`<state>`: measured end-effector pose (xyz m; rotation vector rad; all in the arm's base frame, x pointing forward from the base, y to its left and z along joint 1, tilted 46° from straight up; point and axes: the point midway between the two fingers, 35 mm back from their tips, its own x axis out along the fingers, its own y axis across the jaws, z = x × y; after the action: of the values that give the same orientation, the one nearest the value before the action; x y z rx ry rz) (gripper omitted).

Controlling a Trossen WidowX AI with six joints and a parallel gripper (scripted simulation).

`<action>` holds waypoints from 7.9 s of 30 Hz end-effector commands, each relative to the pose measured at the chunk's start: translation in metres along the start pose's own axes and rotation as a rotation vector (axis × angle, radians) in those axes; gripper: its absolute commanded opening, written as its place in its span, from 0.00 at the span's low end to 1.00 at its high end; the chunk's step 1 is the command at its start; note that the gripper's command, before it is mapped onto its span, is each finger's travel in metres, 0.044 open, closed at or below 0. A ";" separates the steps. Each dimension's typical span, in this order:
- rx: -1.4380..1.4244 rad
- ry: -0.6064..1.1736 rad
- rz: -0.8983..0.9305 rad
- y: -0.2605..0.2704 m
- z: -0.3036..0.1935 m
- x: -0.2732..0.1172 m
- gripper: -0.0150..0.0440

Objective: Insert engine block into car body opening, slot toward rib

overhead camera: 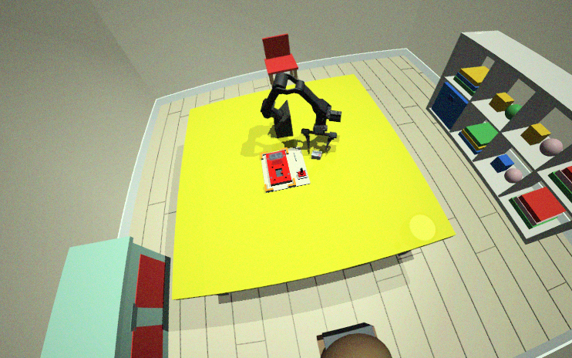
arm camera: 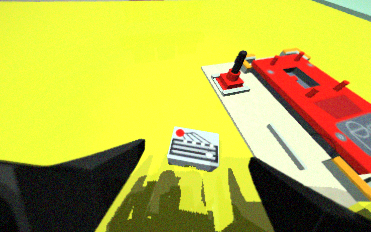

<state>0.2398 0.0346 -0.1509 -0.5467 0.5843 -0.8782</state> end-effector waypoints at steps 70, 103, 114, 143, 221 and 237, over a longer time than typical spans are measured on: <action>-1.449 0.683 0.670 0.000 0.048 0.014 1.00; -1.450 0.683 0.669 0.000 0.016 0.042 0.69; -1.450 0.683 0.669 0.000 0.016 0.042 0.43; -1.454 0.656 0.684 0.007 0.075 -0.003 0.25; -0.697 0.820 0.354 -0.109 0.150 0.090 0.25; -0.488 0.845 0.226 -0.152 0.149 0.118 0.25</action>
<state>0.3187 -0.1057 0.0214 -0.5413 1.6543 -0.6808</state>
